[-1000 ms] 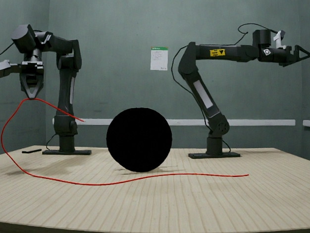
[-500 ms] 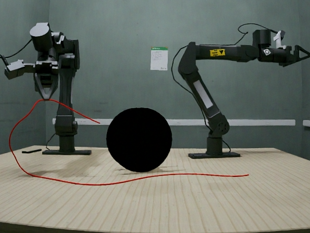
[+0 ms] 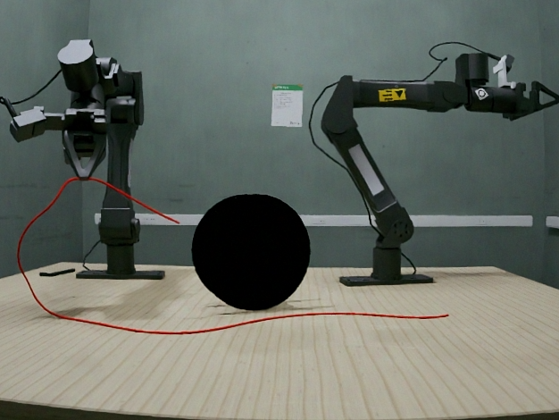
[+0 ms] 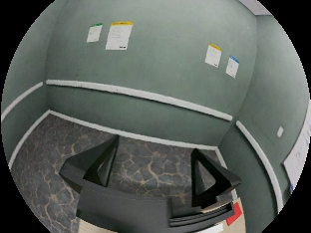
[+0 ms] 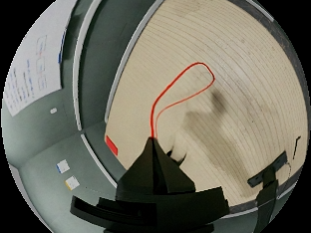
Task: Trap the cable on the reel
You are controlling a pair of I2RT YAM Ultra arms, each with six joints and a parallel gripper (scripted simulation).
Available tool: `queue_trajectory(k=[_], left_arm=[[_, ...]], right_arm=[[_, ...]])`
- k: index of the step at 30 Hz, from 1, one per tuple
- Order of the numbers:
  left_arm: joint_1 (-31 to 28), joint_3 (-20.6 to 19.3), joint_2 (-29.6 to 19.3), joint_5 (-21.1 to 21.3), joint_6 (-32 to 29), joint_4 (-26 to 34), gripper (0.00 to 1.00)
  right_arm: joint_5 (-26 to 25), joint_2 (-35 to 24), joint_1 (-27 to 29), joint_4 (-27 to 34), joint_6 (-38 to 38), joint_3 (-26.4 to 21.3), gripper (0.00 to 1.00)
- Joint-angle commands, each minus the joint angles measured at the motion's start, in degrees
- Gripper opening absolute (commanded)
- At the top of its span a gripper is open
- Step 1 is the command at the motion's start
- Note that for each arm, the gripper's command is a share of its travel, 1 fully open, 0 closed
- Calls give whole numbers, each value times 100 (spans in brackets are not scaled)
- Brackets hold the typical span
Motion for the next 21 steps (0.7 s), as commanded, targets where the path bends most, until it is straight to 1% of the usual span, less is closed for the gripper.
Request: queue_trajectory(k=[1, 10, 15, 21], left_arm=[[-15, -61, 88, -37, 55, 10, 100], [-15, -61, 88, -37, 55, 10, 100], [-15, -61, 88, -37, 55, 10, 100], [-15, -61, 88, -37, 55, 10, 100]], right_arm=[[71, -191, 9, 43, 23, -85, 0], [71, -176, 34, 87, 20, -79, 0], [-102, -130, -84, 66, -135, -151, 0], [-369, 18, -190, -69, -466, -61, 0]])
